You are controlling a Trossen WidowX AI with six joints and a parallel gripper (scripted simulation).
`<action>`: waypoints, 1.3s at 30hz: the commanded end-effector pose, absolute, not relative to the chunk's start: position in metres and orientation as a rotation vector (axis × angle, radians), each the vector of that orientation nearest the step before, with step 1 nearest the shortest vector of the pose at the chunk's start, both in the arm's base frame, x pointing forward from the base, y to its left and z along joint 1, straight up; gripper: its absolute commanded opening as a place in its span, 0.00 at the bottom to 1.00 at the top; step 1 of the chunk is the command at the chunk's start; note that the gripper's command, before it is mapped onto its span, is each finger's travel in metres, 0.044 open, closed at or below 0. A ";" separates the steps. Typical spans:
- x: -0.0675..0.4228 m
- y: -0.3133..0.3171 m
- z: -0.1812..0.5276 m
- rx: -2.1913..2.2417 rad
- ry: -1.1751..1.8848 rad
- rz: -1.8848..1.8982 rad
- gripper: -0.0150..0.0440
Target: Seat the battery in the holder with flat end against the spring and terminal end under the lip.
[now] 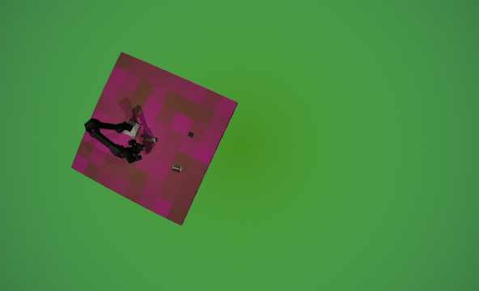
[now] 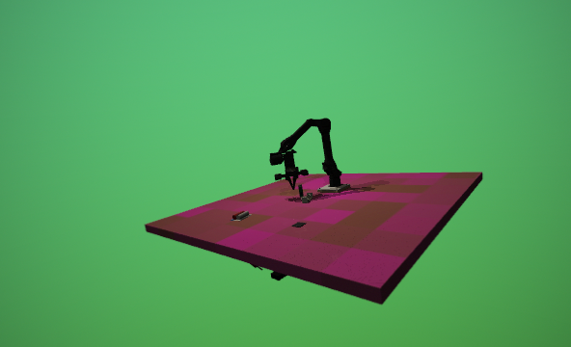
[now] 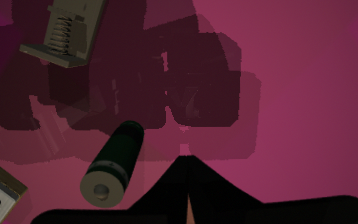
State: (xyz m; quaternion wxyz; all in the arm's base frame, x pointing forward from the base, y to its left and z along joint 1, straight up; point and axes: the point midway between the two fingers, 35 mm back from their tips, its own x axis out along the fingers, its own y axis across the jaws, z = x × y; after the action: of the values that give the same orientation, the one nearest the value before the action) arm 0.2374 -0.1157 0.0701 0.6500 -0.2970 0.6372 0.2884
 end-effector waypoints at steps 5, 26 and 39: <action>0.232 -0.111 0.066 -0.684 1.445 0.653 0.25; 0.206 -0.088 0.066 -0.682 1.447 0.655 0.25; 0.190 -0.075 0.064 -0.680 1.447 0.656 0.25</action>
State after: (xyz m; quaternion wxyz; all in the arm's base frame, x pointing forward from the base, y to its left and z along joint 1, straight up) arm 0.1954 -0.0775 0.0664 0.6515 -0.3019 0.6331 0.2890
